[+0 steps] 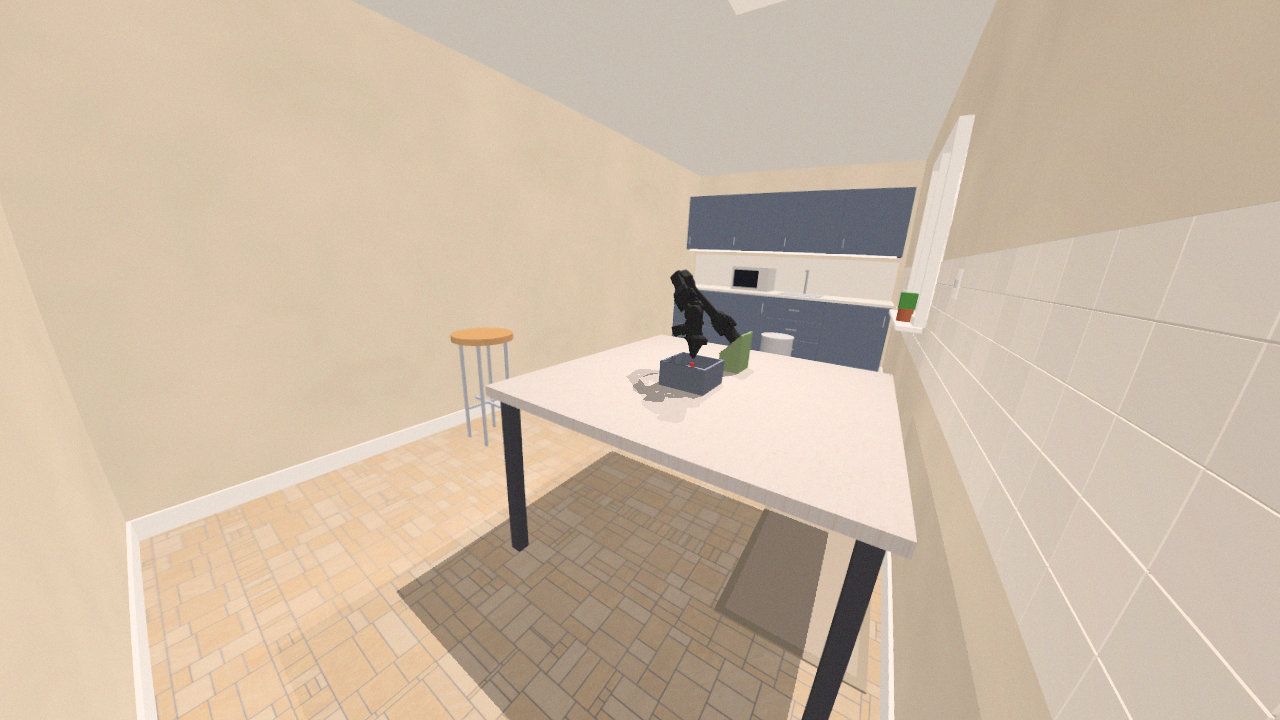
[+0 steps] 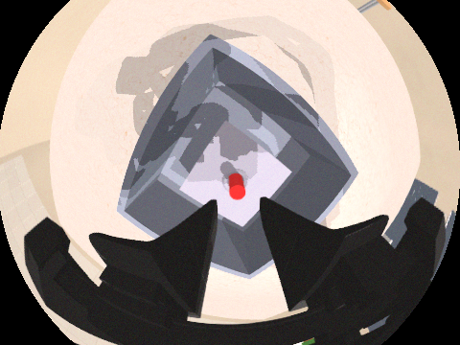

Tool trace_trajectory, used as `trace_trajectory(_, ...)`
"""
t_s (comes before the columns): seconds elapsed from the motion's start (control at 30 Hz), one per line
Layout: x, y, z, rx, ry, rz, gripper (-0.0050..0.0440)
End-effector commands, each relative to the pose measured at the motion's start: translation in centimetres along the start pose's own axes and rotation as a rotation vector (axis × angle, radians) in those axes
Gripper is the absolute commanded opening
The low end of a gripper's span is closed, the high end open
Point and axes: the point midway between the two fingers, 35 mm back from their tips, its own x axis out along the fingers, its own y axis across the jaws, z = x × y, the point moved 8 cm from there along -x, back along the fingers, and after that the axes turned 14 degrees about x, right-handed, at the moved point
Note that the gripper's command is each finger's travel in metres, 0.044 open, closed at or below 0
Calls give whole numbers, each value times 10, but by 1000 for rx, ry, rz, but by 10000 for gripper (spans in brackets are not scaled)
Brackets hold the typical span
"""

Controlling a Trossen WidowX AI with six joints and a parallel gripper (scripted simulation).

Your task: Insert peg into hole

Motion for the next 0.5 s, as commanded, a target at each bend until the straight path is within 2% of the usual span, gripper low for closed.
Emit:
trace_trajectory(0.0, -17, 0, 2, 10, -2, 15, 150)
trace_trajectory(0.2, -24, -1, -1, 12, -5, 13, 294)
trace_trajectory(0.27, -24, -1, -1, 12, -5, 13, 294)
trace_trajectory(0.47, -24, -1, -1, 12, -5, 13, 438)
